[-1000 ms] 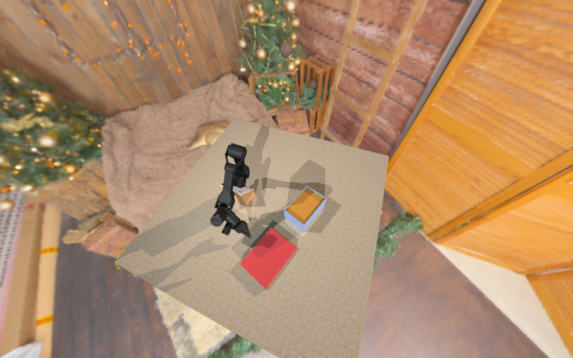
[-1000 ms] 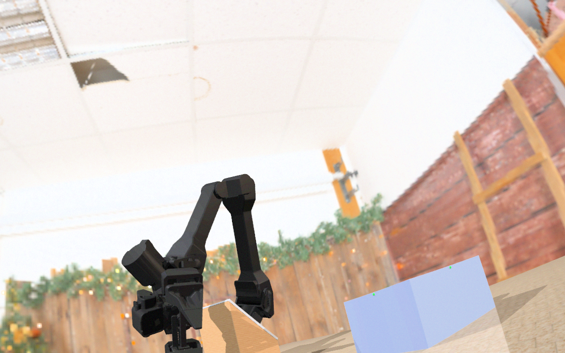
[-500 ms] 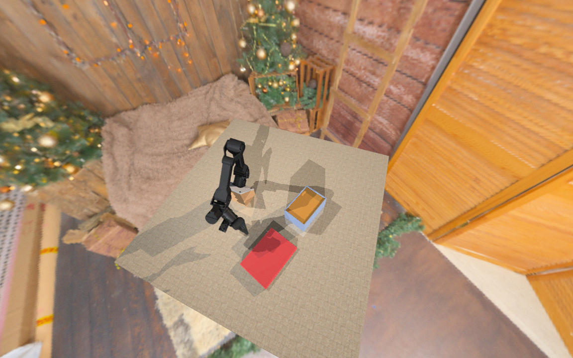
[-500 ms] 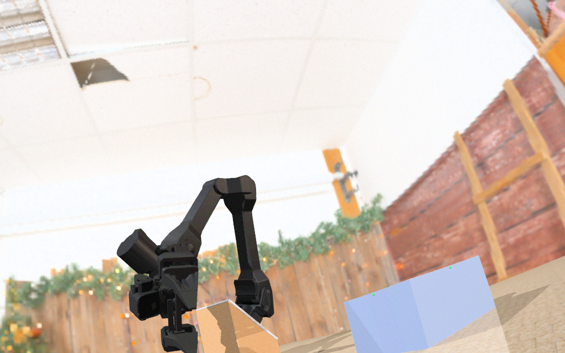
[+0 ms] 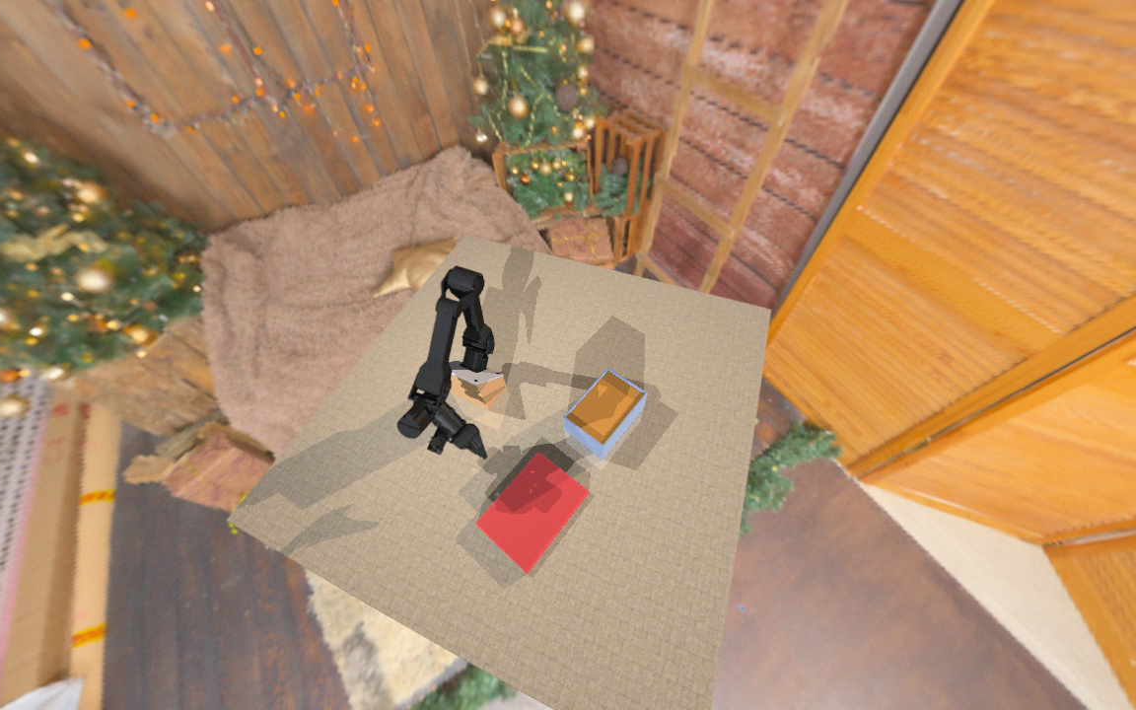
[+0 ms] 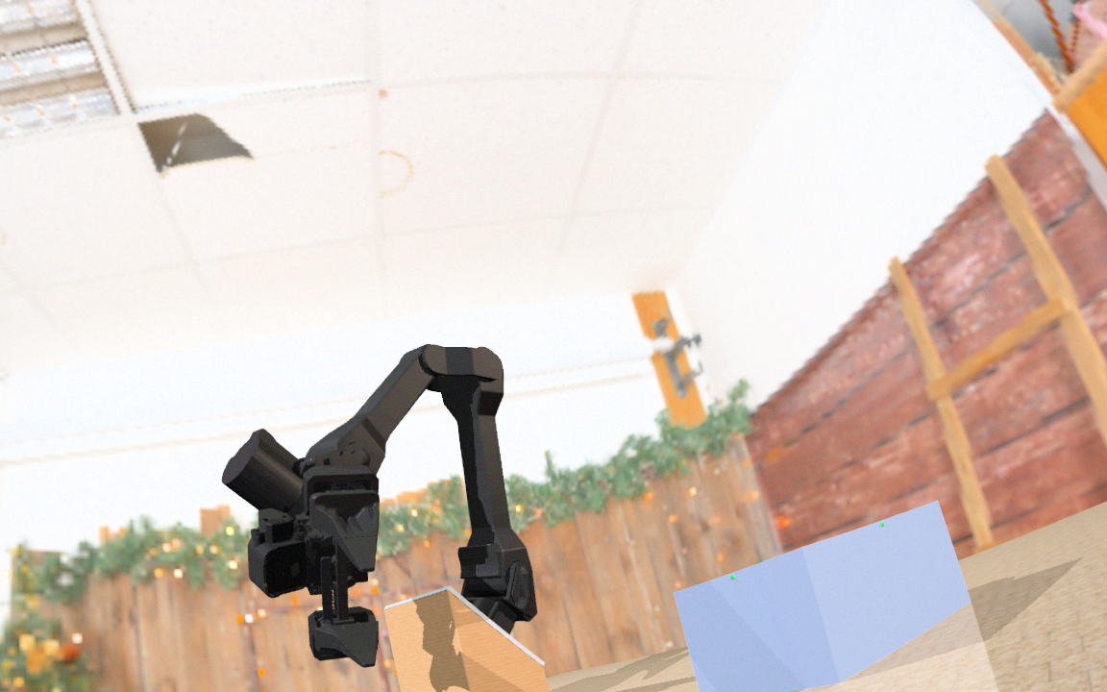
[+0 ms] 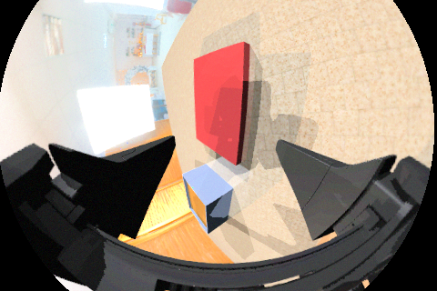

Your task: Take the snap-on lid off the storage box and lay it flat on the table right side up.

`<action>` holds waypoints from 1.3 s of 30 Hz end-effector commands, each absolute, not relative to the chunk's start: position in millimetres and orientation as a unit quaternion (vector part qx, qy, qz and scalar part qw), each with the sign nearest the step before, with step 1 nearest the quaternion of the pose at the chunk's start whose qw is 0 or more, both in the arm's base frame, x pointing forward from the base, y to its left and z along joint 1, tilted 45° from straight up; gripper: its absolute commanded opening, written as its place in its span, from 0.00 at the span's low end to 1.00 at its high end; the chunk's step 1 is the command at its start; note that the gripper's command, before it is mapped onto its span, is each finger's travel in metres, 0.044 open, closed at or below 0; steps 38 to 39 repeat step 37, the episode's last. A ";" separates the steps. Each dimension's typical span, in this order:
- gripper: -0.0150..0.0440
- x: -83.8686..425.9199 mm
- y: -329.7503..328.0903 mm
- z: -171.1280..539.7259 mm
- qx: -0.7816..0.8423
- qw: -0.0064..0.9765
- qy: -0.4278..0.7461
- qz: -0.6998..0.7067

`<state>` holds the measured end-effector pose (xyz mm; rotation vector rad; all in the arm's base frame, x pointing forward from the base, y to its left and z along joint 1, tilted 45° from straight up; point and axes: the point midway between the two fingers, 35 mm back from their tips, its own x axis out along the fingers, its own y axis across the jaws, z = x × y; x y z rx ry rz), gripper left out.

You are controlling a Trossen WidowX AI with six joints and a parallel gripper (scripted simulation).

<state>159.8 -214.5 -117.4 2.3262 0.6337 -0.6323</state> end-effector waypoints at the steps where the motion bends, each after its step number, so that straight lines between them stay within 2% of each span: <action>1: 1.00 156.1 -222.2 -109.6 0.882 0.324 0.241 -0.243; 39: 1.00 154.8 -222.5 -107.6 0.882 0.324 0.241 -0.243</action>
